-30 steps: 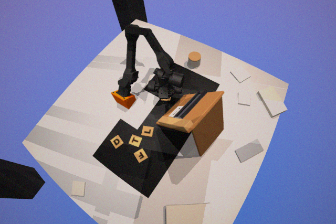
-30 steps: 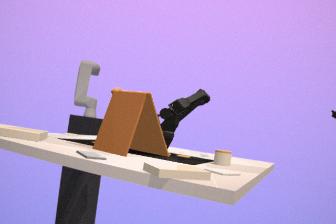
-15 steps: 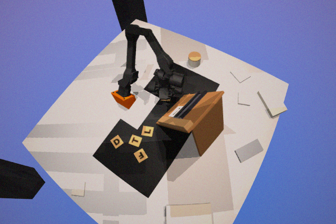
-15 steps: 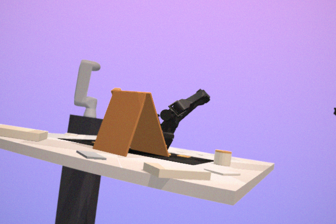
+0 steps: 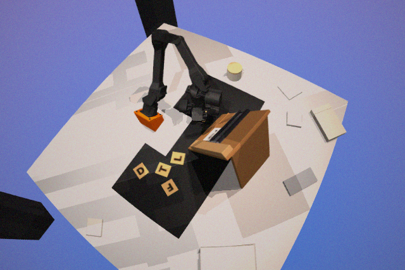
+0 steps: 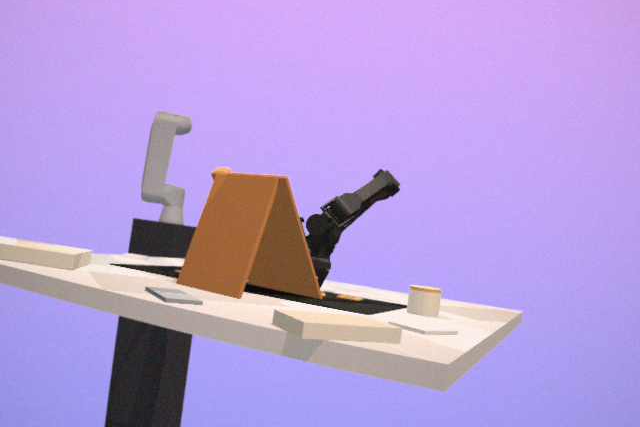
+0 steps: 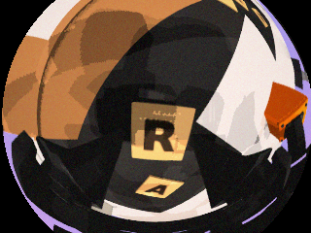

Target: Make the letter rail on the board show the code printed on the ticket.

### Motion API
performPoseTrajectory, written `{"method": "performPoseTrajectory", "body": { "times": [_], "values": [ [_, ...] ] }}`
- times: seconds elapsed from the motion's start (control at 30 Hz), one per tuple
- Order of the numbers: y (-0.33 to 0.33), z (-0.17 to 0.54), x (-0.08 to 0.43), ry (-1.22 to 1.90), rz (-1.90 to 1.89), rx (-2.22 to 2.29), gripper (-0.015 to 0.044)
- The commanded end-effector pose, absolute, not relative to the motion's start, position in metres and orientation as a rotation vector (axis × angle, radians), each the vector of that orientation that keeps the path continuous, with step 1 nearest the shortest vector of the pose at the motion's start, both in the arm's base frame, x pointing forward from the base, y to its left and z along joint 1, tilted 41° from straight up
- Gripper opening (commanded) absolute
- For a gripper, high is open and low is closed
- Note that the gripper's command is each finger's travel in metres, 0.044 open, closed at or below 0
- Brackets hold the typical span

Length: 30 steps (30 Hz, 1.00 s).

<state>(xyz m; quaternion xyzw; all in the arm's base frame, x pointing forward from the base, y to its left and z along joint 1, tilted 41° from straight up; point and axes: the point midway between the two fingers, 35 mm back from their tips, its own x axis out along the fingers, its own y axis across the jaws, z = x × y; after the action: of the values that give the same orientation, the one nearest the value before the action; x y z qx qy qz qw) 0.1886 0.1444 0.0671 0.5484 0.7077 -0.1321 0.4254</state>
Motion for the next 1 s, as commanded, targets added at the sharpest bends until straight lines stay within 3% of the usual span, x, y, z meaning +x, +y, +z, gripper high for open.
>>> {"method": "performPoseTrajectory", "body": {
  "times": [0.0,0.13,0.67,0.97],
  "values": [
    [0.1441,0.0656,0.1879,1.769,-0.341,1.373,0.034],
    [0.1441,0.0656,0.1879,1.769,-0.341,1.373,0.034],
    [0.1442,0.0657,0.1882,1.769,-0.341,1.373,0.0233],
    [0.1399,0.0704,0.1872,1.769,-0.341,1.373,0.0]
  ]
}}
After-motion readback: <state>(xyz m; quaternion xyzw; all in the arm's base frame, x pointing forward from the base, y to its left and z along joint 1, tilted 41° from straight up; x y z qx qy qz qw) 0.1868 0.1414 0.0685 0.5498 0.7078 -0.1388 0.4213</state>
